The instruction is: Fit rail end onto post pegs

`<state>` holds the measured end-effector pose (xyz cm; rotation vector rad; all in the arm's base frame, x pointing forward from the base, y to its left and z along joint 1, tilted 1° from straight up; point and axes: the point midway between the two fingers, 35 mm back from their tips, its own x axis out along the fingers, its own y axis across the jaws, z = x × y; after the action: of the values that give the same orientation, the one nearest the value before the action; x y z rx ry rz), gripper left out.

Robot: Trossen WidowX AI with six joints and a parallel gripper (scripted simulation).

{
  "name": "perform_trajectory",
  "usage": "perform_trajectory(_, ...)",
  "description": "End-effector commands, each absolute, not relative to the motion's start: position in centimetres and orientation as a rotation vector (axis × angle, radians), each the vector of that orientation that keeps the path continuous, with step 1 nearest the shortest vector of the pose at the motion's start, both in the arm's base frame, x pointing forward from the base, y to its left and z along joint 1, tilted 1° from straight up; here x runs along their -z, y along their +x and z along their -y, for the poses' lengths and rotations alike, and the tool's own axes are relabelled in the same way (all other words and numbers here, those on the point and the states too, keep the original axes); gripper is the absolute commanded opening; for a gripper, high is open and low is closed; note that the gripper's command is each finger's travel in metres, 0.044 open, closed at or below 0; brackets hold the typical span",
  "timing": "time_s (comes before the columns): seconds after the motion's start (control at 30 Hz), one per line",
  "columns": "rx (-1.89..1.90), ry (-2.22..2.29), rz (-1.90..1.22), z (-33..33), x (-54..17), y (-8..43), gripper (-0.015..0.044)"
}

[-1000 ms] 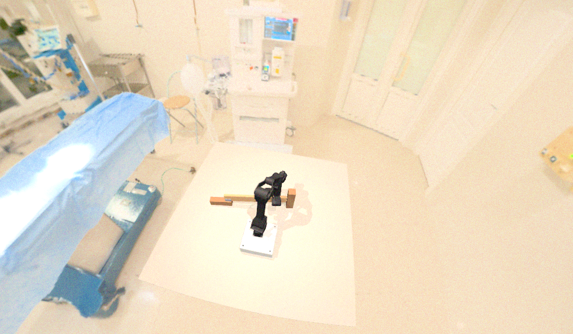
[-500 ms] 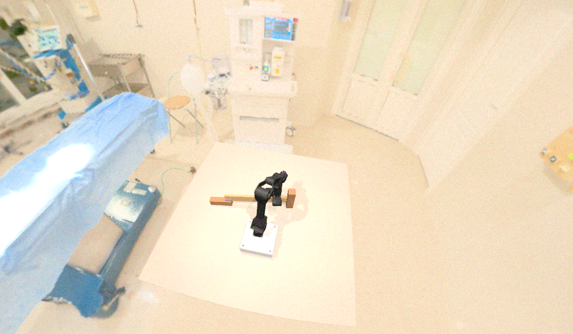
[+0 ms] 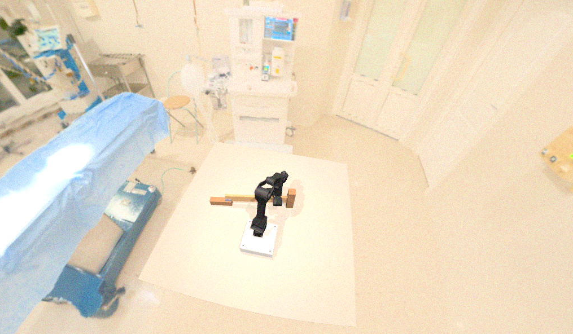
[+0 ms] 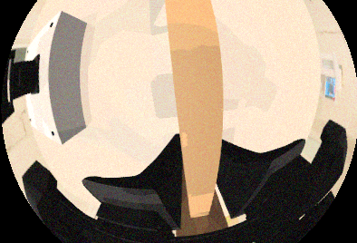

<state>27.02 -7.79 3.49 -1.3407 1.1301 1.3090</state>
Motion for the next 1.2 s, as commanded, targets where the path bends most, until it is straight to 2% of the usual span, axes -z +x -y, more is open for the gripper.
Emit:
perform_trajectory(0.0, -1.301, -1.348, -1.133, 8.2, -3.7, 27.2, 0.0)
perform_trajectory(0.2, -1.301, -1.348, -1.133, 8.2, -3.7, 27.2, 0.0)
perform_trajectory(0.77, -1.312, -1.34, -1.128, 7.8, -3.5, 27.0, 0.044)
perform_trajectory(1.0, -1.311, -1.34, -1.129, 7.6, -3.7, 27.0, 0.044)
perform_trajectory(1.17, -1.303, -1.346, -1.131, 4.7, -6.4, 26.5, 0.044)
